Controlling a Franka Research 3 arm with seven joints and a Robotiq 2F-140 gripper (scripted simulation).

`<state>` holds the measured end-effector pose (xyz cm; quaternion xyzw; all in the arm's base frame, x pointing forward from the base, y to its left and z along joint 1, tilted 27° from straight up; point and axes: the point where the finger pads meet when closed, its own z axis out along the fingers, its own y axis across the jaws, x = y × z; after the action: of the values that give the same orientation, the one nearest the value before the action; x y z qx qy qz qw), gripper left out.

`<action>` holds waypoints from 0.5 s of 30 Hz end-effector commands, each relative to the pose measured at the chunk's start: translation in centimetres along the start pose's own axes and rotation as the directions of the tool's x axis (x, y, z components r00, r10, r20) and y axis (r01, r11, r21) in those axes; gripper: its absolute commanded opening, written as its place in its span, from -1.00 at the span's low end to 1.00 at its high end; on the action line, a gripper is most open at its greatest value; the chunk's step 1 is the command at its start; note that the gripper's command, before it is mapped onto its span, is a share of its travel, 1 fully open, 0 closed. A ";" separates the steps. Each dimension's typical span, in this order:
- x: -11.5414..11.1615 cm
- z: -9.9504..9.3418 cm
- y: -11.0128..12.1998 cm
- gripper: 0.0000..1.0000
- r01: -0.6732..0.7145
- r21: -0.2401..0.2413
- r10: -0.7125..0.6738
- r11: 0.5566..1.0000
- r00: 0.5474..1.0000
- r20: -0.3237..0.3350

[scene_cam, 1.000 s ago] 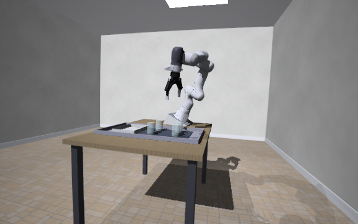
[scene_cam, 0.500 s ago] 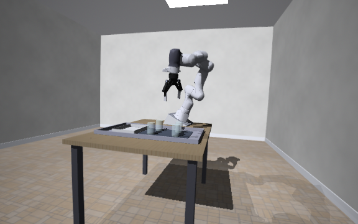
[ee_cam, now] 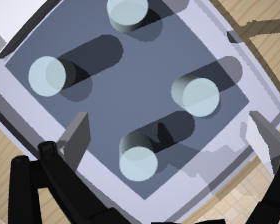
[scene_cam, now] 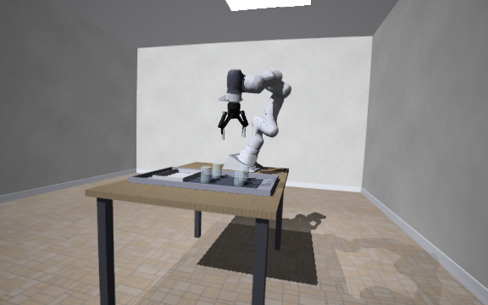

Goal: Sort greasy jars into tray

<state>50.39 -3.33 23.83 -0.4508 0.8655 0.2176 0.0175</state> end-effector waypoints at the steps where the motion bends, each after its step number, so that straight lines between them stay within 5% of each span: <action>1: -0.1 -0.1 -0.4 1.00 -0.069 0.013 0.069 0.998 0.998 0.014; 15: 0.6 1.5 -0.8 1.00 -0.256 0.002 0.255 0.967 0.965 0.068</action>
<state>50.05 -3.37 22.31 -0.3765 0.8972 0.2300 0.0197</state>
